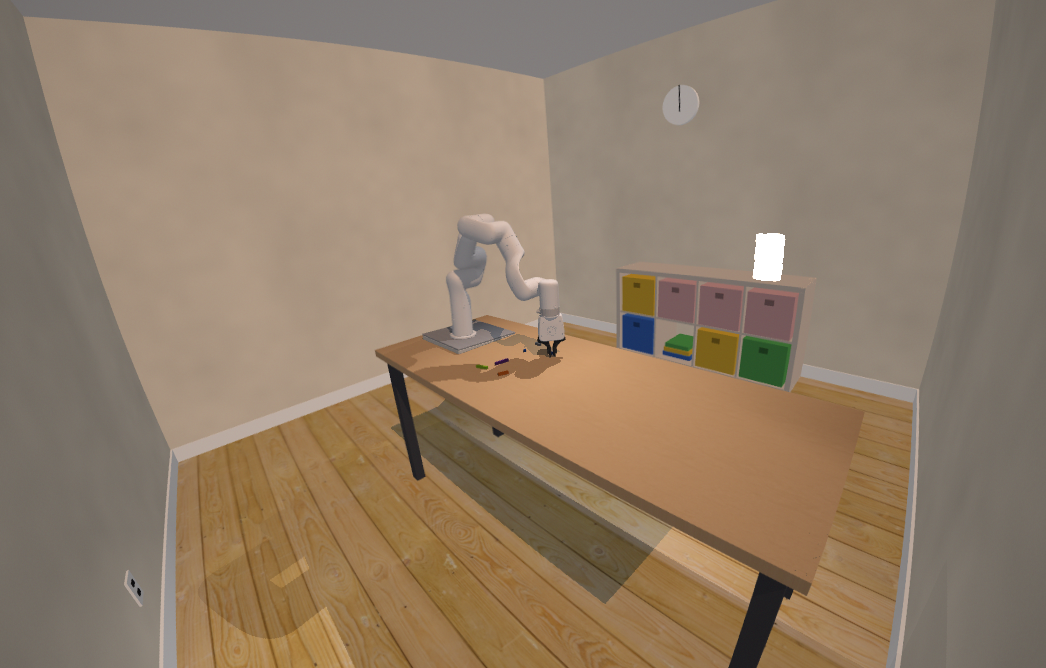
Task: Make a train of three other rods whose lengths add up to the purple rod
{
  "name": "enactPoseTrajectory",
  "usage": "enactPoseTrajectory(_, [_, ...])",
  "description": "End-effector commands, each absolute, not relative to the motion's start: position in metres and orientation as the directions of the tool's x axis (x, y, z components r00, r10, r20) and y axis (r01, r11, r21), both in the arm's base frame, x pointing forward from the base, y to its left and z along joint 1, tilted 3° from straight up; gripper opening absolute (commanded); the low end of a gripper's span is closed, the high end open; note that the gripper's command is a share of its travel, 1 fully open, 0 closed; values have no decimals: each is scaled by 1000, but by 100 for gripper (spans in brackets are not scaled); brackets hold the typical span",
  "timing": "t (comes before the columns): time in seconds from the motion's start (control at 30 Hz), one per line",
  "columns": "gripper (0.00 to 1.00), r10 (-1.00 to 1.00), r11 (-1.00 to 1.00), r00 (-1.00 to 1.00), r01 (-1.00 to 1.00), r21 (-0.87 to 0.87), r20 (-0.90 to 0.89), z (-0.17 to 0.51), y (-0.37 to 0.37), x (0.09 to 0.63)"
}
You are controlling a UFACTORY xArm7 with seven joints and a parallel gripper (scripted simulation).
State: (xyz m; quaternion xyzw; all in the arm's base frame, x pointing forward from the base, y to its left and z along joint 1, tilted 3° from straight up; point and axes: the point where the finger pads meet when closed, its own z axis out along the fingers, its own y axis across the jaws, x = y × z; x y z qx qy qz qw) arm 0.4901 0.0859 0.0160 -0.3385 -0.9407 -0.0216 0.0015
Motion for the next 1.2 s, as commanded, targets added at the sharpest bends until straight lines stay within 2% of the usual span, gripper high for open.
enactPoseTrajectory(0.0, [4, 637, 770, -771, 637, 44, 13, 36, 85, 492])
enactPoseTrajectory(0.43, [4, 637, 770, -771, 637, 44, 13, 108, 82, 491])
enactPoseTrajectory(0.9, [4, 636, 771, -772, 636, 44, 13, 114, 82, 490])
enactPoseTrajectory(1.03, [4, 572, 819, -820, 572, 45, 9, 116, 65, 448])
enactPoseTrajectory(1.17, [4, 545, 837, -838, 545, 45, 7, 116, 58, 431])
